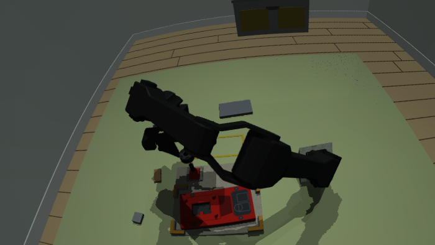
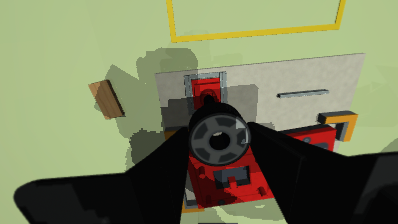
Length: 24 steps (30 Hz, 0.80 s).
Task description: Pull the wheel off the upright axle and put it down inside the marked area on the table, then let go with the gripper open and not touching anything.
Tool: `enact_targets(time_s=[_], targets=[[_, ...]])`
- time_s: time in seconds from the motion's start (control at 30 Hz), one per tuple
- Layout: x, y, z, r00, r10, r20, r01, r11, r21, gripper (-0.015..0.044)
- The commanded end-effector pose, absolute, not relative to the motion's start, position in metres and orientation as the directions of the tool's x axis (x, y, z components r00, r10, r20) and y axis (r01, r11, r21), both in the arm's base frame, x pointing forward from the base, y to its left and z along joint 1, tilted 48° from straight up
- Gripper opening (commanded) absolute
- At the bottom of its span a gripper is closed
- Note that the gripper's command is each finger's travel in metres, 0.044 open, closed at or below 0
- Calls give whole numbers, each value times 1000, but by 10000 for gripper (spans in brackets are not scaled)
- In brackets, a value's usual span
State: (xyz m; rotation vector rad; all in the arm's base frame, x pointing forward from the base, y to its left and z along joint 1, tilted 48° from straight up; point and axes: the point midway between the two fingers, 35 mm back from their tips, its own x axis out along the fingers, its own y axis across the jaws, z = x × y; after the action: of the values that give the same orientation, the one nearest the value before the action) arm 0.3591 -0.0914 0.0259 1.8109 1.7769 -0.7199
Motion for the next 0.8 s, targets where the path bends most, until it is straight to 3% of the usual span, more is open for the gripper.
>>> enact_targets(time_s=[0.0, 0.77], targets=[[351, -105, 14, 8, 733, -681, 999, -27, -17, 0], [298, -166, -43, 7, 730, -683, 1000, -25, -16, 0]])
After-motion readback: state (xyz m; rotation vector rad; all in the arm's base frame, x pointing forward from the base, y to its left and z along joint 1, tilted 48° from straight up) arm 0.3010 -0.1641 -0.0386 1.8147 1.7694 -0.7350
